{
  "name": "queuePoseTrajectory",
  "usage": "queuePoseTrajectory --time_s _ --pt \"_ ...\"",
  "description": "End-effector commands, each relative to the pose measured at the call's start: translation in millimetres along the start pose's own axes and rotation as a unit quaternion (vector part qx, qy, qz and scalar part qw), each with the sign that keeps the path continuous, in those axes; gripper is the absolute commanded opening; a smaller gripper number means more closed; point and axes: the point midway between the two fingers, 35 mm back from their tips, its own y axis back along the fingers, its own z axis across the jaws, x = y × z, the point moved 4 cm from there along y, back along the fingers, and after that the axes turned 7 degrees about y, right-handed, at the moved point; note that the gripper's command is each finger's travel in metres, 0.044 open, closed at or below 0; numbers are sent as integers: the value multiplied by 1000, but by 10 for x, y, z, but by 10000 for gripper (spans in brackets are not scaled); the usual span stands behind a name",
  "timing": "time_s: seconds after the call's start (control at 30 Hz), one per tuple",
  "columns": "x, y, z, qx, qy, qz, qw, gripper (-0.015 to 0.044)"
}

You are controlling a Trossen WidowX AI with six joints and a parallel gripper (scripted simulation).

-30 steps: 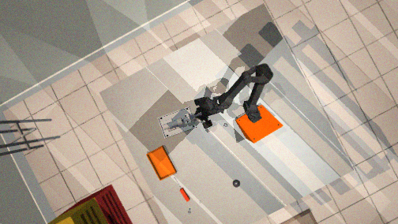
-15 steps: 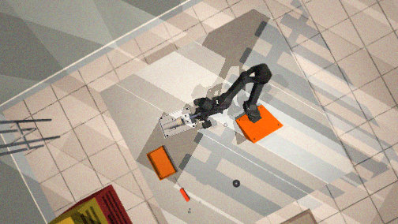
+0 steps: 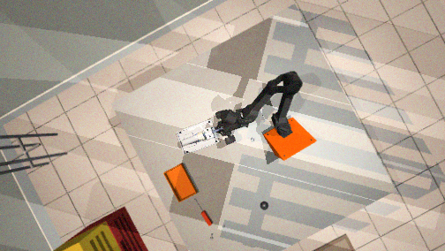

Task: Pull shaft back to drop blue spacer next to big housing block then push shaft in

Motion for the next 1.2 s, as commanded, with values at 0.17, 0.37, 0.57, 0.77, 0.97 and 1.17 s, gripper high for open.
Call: queuePoseTrajectory --time_s 0.17,0.37,0.57,0.77,0.97,1.17 --pt "38 -32 5 1 -1 2 1000 0" --pt "53 -47 7 1 -1 2 1000 0" --pt "68 -61 9 1 -1 2 1000 0" --pt "82 -76 11 1 -1 2 1000 0" --pt "97 -91 12 1 -1 2 1000 0" --pt "112 -106 14 1 -1 2 1000 0"
